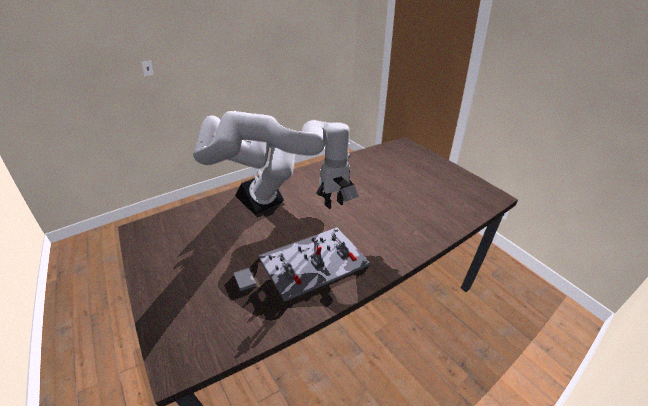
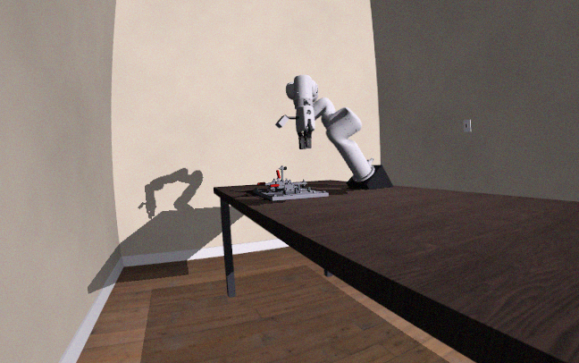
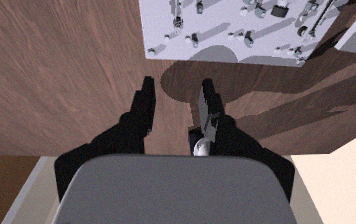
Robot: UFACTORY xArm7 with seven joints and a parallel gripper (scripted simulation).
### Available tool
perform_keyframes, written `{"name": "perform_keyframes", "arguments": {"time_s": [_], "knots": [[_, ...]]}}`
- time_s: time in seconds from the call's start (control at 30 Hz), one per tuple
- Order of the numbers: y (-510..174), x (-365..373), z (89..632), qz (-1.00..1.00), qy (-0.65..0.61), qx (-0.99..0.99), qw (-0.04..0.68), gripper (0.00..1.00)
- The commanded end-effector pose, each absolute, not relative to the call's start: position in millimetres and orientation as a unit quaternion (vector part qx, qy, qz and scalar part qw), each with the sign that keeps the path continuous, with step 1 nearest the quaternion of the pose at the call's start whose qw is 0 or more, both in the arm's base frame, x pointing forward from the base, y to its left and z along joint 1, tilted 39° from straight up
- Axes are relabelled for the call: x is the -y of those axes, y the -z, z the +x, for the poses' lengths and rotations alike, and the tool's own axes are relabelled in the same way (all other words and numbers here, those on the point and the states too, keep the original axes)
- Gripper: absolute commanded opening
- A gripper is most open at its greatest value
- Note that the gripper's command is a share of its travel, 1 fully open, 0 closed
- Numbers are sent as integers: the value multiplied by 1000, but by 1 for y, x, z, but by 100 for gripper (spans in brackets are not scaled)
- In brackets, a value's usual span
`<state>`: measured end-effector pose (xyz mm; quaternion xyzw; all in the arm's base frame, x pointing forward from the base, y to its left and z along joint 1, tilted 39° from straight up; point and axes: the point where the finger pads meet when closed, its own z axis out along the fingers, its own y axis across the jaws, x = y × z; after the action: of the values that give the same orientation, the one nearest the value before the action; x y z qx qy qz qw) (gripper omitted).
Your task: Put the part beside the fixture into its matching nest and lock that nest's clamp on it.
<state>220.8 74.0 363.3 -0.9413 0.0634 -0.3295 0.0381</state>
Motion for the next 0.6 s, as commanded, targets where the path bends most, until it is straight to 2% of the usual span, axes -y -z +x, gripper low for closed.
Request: {"name": "perform_keyframes", "arguments": {"time_s": [0.0,0.27,0.57], "knots": [[-366,-74,222,-941,331,-64,39,47],[-376,-72,234,-941,331,-64,39,47],[-411,-63,278,-941,331,-64,39,47]]}}
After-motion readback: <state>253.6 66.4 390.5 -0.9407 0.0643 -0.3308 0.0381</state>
